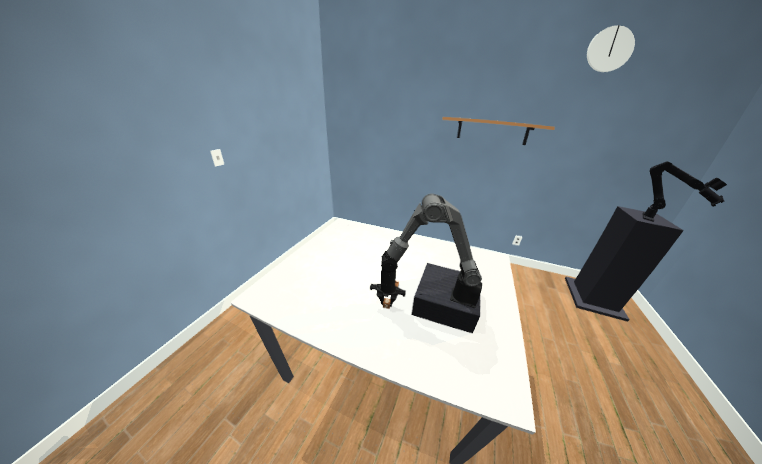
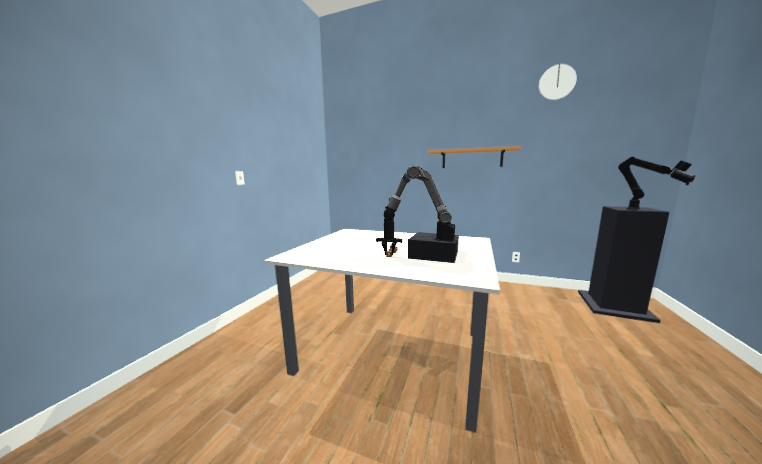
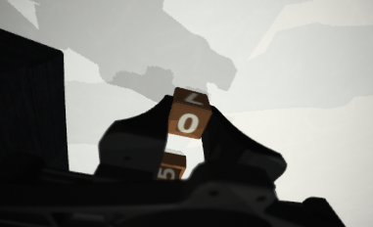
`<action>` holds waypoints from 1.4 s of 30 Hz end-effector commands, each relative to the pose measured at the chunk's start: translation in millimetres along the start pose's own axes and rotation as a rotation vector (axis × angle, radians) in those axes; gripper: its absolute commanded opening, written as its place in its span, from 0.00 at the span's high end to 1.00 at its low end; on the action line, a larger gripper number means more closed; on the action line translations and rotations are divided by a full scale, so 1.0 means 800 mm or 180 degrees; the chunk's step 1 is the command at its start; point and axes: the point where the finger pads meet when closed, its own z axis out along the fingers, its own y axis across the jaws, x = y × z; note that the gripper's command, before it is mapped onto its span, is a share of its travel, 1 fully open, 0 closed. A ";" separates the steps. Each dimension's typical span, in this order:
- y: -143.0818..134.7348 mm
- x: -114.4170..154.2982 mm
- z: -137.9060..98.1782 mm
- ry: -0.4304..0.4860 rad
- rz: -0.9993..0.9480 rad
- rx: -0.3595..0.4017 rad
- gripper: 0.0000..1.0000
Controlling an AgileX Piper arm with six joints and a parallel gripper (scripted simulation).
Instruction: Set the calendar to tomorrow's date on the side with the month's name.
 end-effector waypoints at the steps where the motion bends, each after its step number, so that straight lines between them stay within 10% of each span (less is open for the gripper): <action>1: 0.001 0.001 0.000 0.0003 0.0002 -0.0004 0.66; 20: 0.000 0.000 -0.006 0.0001 0.0002 0.0005 0.66; 33: -0.001 0.000 -0.108 -0.0003 -0.0001 0.0014 0.66; 42: 0.000 0.000 -0.125 0.0000 0.0001 0.0000 0.66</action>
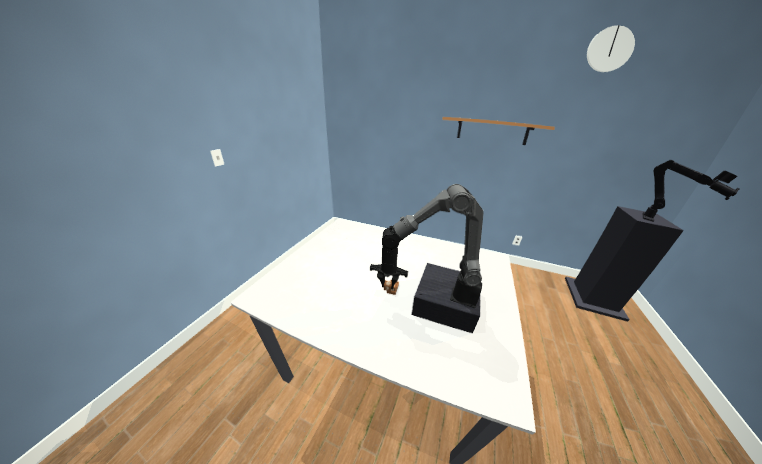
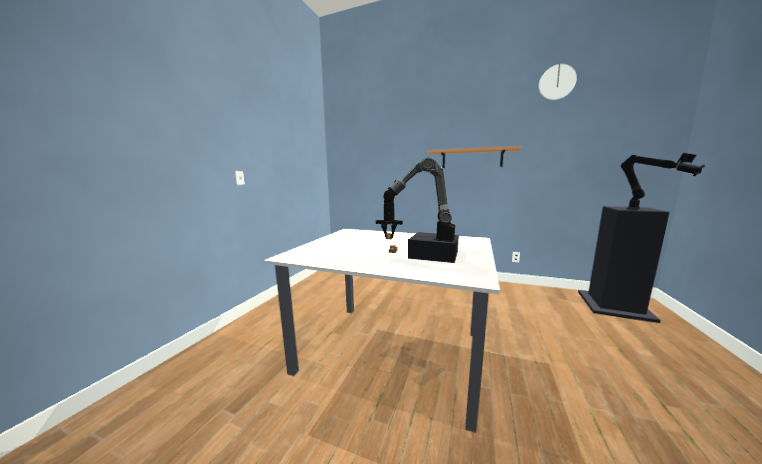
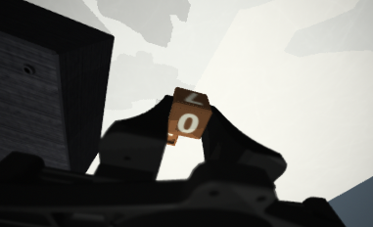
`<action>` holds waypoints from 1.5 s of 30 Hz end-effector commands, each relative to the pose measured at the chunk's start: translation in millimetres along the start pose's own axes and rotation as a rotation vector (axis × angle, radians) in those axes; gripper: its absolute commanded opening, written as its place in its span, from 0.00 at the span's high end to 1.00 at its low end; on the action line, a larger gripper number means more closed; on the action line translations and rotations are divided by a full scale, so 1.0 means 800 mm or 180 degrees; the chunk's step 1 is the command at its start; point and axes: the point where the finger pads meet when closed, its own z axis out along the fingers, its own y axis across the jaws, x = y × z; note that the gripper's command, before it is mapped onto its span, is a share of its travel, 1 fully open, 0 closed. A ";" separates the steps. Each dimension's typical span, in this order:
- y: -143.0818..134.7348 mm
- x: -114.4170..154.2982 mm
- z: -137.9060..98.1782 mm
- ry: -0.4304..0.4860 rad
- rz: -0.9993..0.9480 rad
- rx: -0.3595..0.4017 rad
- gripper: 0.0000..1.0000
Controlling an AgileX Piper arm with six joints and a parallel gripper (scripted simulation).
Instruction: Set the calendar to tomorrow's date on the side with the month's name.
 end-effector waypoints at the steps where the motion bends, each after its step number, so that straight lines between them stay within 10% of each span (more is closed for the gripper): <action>1: 0.000 -0.001 0.000 -0.0003 -0.0003 -0.0005 0.66; 10: -0.002 0.008 -0.002 -0.0005 0.0002 0.0006 0.66; 17: 0.004 0.152 -0.012 -0.0005 0.0075 -0.0006 0.66; 45: 0.006 0.153 0.022 -0.0003 0.0075 -0.0014 0.66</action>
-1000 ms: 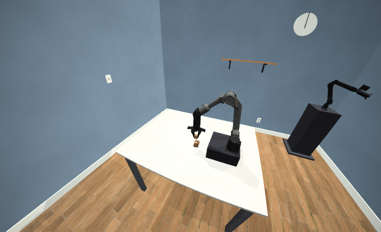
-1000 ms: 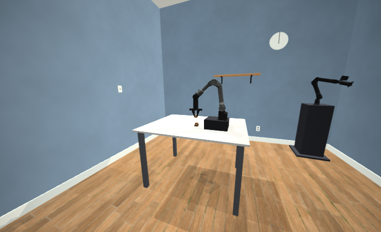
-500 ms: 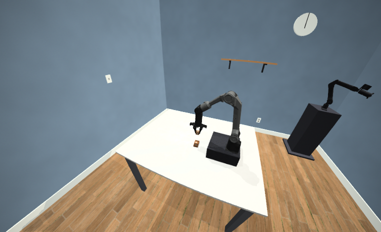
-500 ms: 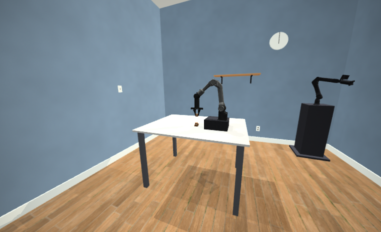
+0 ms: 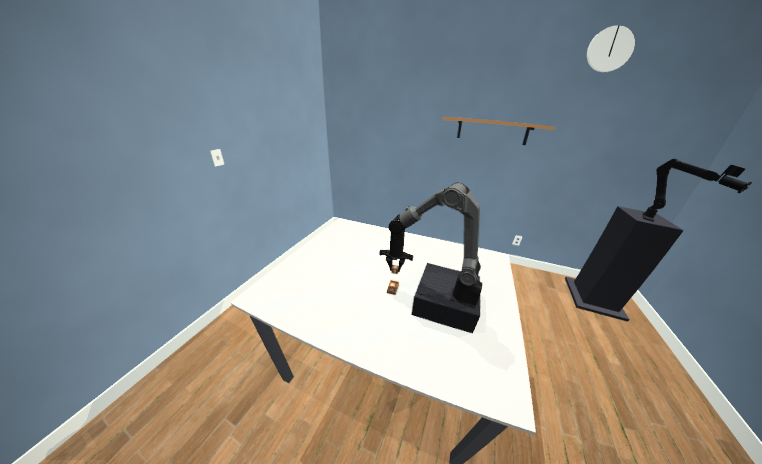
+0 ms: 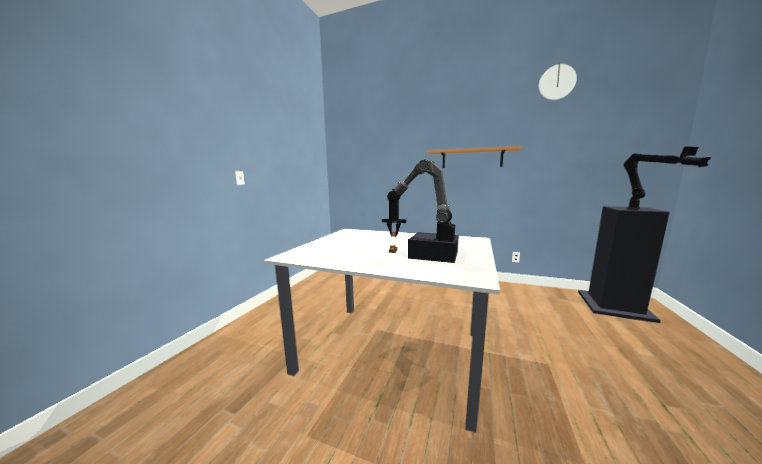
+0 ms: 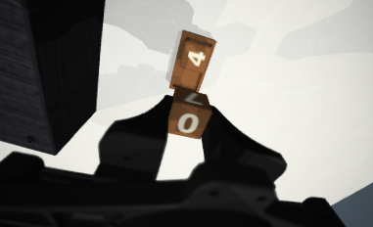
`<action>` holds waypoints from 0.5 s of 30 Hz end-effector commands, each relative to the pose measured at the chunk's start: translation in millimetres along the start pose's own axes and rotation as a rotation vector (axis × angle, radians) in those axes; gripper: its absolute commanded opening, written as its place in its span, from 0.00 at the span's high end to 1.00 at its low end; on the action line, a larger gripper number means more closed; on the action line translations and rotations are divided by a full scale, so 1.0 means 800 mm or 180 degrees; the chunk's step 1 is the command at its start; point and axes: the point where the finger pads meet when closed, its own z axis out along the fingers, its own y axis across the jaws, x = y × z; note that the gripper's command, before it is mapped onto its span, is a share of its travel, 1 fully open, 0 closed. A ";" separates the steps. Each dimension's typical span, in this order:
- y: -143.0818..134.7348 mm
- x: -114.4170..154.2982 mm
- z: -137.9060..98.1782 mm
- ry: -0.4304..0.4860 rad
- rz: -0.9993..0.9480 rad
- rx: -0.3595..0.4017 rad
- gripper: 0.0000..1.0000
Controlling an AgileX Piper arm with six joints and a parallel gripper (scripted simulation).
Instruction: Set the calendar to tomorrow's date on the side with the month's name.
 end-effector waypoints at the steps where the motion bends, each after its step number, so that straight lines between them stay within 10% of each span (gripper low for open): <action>1: 0.000 0.001 0.011 0.0004 0.0003 -0.0003 0.66; 15: 0.000 0.001 0.076 0.0003 0.0003 -0.0003 0.66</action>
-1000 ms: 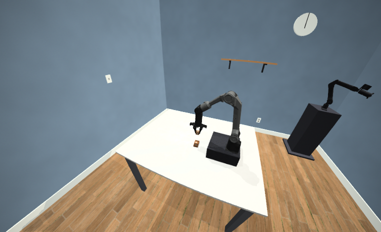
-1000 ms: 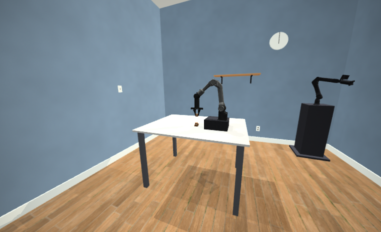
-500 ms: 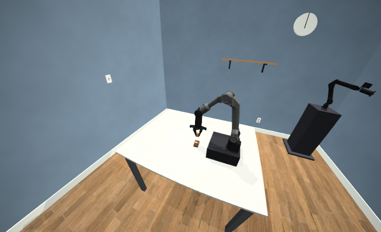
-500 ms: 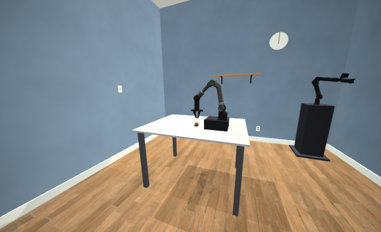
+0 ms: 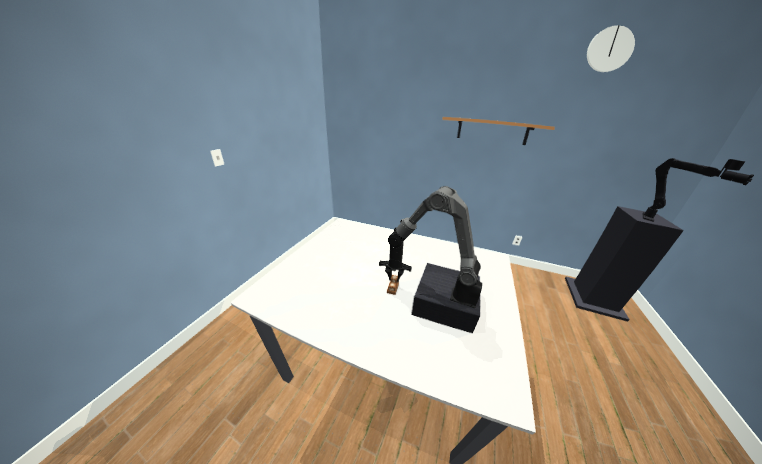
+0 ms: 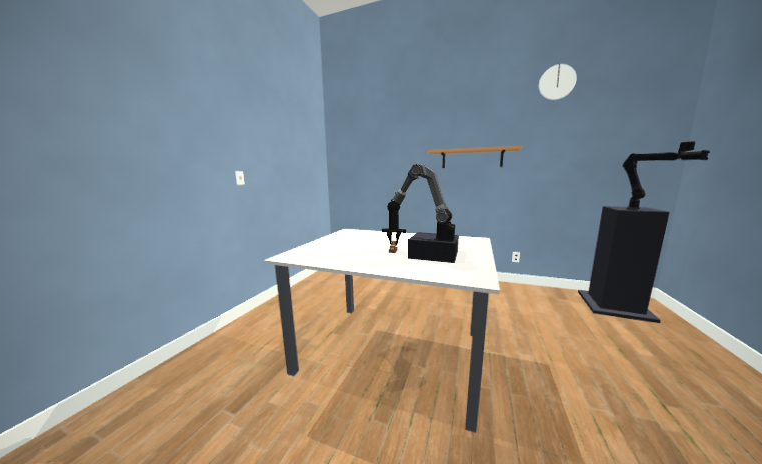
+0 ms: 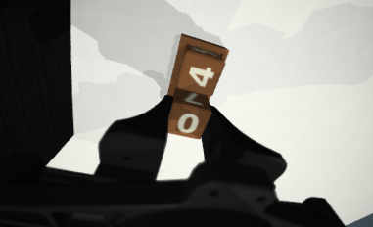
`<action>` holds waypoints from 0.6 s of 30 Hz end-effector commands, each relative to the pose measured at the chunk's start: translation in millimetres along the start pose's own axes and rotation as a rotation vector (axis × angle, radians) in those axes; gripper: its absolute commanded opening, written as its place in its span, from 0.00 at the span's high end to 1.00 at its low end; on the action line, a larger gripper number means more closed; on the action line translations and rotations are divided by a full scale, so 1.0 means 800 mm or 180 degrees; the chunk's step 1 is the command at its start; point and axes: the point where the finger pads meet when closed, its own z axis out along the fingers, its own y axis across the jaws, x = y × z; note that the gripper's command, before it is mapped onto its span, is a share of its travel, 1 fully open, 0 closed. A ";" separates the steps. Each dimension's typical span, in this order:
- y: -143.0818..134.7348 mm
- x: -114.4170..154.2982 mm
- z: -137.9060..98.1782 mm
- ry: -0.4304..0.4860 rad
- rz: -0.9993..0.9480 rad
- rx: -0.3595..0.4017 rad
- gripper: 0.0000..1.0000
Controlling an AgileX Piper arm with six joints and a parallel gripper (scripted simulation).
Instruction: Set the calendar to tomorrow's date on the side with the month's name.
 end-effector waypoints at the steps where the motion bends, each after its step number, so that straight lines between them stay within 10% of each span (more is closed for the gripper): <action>1: 0.001 0.000 0.001 0.0003 0.0002 -0.0004 0.66; 18: -0.001 0.001 0.009 0.0005 0.0001 0.0008 0.66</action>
